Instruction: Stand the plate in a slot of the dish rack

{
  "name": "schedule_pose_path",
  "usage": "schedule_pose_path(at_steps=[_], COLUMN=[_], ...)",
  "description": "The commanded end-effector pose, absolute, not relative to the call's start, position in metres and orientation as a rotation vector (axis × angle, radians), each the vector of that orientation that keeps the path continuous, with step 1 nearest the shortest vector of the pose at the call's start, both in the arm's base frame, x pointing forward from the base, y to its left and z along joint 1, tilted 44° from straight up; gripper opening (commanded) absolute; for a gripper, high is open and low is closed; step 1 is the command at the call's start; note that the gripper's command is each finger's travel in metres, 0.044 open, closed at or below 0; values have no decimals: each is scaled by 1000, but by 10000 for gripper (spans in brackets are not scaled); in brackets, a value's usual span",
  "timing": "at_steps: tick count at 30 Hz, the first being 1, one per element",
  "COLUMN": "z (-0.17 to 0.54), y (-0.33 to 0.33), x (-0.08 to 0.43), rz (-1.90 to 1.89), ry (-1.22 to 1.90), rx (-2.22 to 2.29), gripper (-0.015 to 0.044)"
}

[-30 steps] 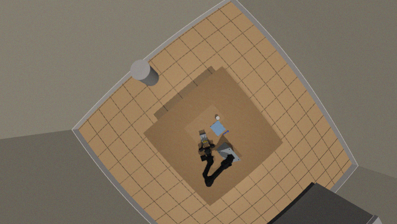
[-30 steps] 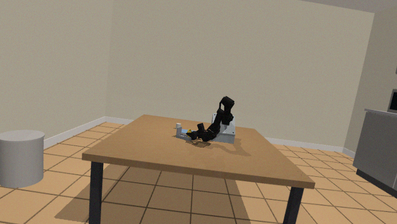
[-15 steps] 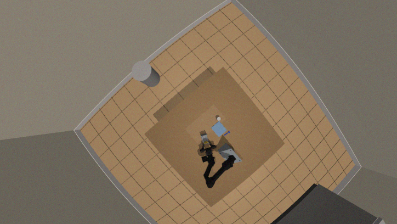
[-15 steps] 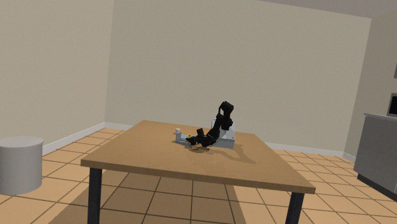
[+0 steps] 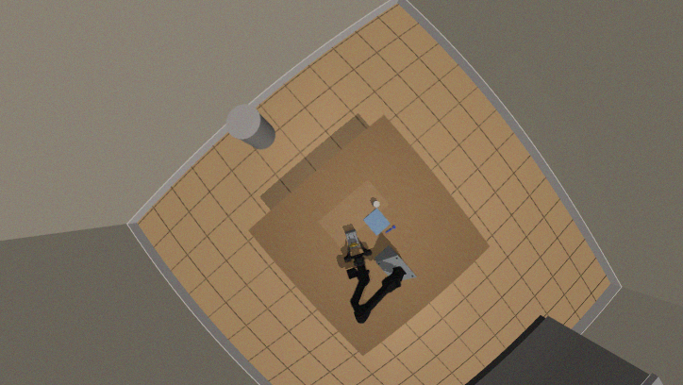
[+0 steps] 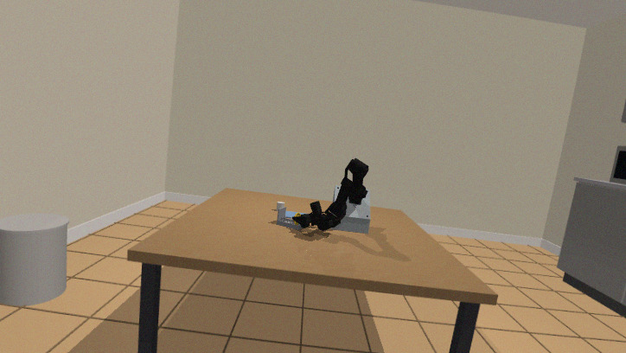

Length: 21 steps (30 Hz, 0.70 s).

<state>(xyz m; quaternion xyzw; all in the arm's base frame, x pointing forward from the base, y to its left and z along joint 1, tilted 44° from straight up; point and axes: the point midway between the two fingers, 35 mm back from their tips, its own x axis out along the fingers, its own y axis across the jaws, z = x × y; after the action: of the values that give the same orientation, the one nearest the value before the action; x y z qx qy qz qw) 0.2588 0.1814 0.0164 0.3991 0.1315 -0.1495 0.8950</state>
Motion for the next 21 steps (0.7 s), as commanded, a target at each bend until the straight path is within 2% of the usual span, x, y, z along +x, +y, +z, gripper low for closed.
schedule_pose_path(at_steps=[1, 15, 21], z=[16, 100, 108], y=[181, 114, 106], x=[259, 272, 272], rz=[-310, -321, -319], ry=[273, 272, 268], rx=[827, 782, 776], gripper=[400, 400, 400])
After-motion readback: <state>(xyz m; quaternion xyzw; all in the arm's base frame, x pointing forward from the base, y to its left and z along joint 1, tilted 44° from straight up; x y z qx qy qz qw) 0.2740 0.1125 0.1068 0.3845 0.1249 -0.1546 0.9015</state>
